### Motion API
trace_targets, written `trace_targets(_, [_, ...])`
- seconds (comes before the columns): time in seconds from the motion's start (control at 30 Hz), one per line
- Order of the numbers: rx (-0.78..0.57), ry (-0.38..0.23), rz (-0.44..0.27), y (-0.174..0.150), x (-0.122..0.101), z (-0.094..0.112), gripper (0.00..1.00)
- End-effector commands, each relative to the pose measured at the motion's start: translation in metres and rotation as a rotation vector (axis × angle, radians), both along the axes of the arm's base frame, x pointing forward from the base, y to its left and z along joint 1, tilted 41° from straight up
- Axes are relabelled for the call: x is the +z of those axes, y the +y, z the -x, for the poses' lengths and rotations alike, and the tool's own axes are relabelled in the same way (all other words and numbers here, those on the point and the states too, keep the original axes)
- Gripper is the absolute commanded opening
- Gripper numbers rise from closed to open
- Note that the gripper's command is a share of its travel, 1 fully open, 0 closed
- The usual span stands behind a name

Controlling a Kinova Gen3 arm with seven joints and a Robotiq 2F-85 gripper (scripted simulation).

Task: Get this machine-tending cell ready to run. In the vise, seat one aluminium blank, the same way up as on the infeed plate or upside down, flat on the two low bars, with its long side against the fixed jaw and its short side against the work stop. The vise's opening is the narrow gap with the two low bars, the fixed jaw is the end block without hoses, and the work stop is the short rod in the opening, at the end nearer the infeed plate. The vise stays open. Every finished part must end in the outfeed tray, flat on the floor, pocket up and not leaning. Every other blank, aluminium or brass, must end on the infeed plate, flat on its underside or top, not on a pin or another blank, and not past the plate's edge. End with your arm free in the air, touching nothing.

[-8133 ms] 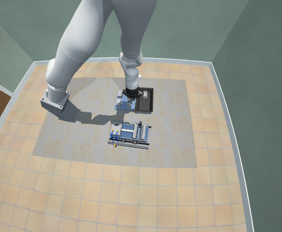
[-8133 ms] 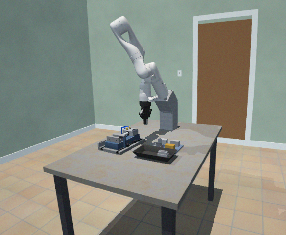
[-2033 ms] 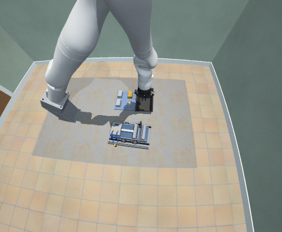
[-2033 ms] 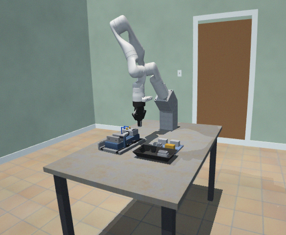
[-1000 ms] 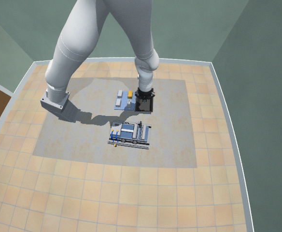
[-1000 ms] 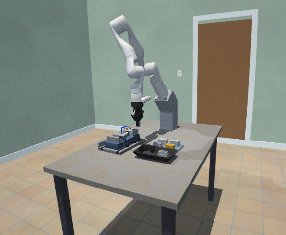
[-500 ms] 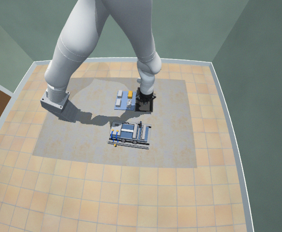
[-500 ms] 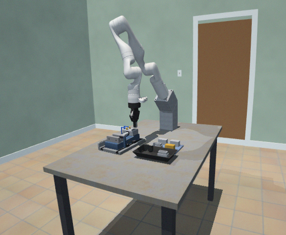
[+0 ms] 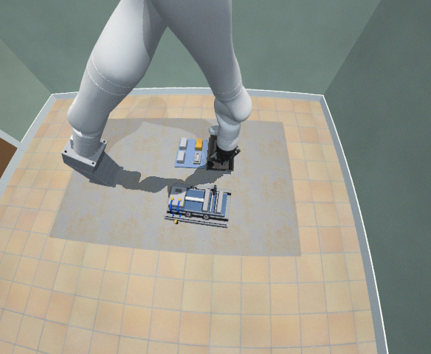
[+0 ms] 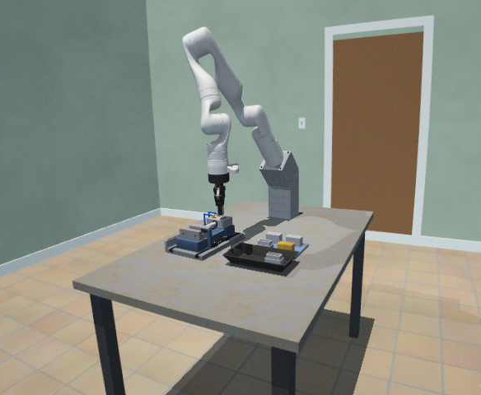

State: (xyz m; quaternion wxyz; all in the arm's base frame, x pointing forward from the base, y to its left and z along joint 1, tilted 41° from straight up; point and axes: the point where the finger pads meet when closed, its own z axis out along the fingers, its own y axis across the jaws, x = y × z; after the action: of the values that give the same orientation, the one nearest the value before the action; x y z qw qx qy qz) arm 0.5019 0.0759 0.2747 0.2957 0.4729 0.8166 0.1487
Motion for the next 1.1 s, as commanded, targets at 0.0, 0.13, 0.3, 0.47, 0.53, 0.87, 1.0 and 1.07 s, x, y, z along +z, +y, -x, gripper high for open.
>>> trace_targets(0.0, [0.002, 0.004, 0.008, -0.01, 0.002, -0.004, 0.0])
trace_targets(0.13, [0.047, 0.009, 0.044, -0.016, 0.004, -0.006, 0.0])
trace_targets(0.3, [0.125, 0.017, 0.106, -0.028, 0.007, -0.011, 0.0])
trace_targets(0.47, [0.206, 0.023, 0.168, -0.04, 0.011, -0.016, 0.0])
trace_targets(0.53, [0.239, 0.025, 0.192, -0.045, 0.012, -0.018, 0.0])
trace_targets(0.87, [0.368, 0.029, 0.289, -0.064, 0.02, -0.025, 0.0])
trace_targets(1.0, [0.431, 0.028, 0.336, -0.074, 0.024, -0.029, 0.0])
trace_targets(1.07, [0.461, 0.027, 0.359, -0.079, 0.026, -0.03, 0.0])
